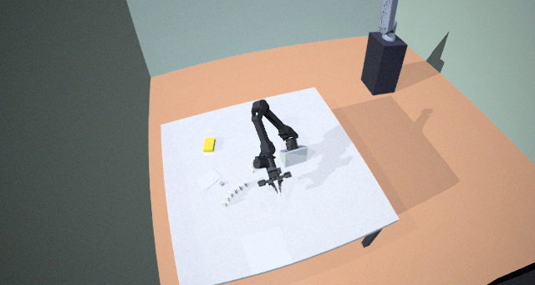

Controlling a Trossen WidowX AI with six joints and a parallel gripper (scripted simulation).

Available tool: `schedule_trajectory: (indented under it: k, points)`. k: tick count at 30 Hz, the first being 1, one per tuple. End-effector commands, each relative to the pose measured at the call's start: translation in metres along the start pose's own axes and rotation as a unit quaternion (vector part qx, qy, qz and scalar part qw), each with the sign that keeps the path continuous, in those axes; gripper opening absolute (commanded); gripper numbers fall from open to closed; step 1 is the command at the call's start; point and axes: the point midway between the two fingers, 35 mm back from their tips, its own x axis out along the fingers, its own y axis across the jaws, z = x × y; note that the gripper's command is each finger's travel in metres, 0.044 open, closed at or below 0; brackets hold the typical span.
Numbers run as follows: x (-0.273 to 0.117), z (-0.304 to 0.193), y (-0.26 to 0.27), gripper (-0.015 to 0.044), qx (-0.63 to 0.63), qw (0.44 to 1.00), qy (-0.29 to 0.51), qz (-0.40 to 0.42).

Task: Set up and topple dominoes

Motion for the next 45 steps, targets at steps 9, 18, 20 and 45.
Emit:
schedule_trajectory:
  k: [9,18,20,45]
  points:
    - [-0.028,0.002,0.004,0.0026,-0.041,0.993,-0.103,-0.027]
    - [-0.053,0.003,0.010,0.0026,-0.077,0.981,-0.170,-0.056]
    - [-0.057,0.003,0.011,0.0026,-0.083,0.978,-0.179,-0.061]
    - [-0.052,-0.006,0.006,0.0026,-0.083,0.979,-0.177,-0.061]
